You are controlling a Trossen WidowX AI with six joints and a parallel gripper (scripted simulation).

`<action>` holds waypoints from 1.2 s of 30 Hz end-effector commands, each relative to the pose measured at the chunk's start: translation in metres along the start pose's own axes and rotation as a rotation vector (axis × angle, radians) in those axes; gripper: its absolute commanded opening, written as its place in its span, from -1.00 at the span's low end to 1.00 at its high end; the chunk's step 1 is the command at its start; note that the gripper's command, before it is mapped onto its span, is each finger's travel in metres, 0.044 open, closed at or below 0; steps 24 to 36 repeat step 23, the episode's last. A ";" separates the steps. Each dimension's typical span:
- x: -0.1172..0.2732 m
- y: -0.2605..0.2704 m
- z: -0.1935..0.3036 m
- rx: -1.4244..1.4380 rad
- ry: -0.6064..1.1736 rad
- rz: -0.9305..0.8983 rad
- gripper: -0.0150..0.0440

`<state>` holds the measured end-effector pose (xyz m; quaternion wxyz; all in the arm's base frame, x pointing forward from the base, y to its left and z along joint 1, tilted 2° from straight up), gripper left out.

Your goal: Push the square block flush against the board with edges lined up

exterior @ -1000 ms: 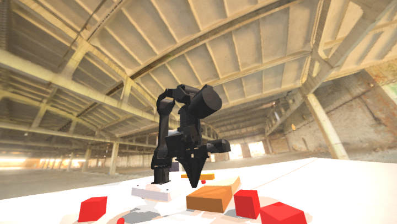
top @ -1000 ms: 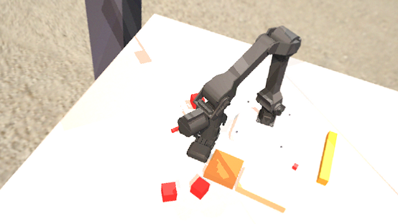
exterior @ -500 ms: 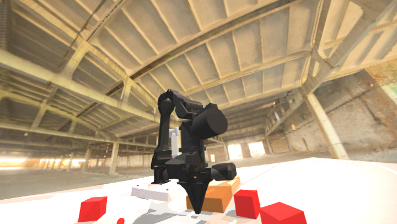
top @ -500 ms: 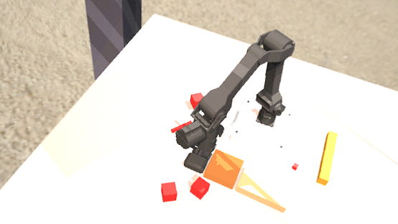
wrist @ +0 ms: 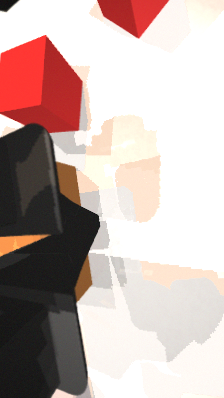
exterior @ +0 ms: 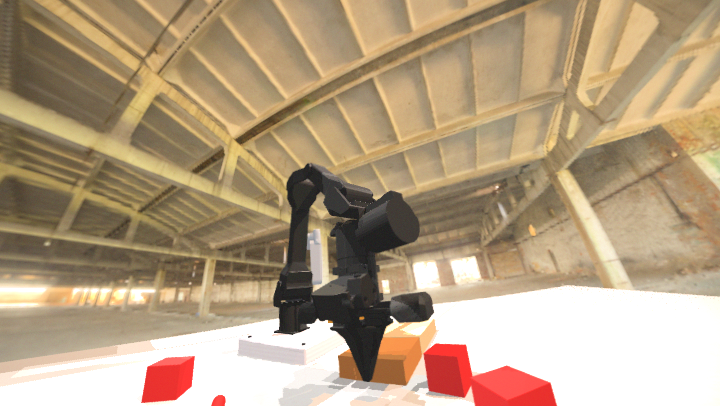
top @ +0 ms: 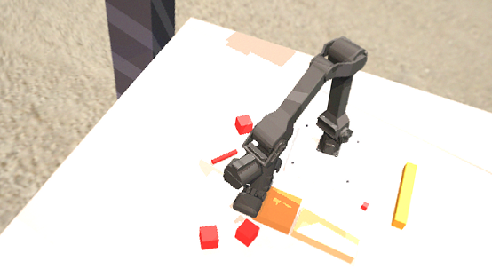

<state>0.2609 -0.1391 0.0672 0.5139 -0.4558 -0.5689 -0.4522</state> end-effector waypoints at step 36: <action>-0.002 0.002 0.007 -0.001 0.009 0.005 -0.49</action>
Point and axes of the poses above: the point midway between the two fingers, 35 mm back from their tips, its own x axis back along the fingers, its own y axis across the jaws, z = x × y, the point moved 4 cm from there along x, back along the fingers, and after that the axes turned 13 degrees about x, right-handed, at the moved point
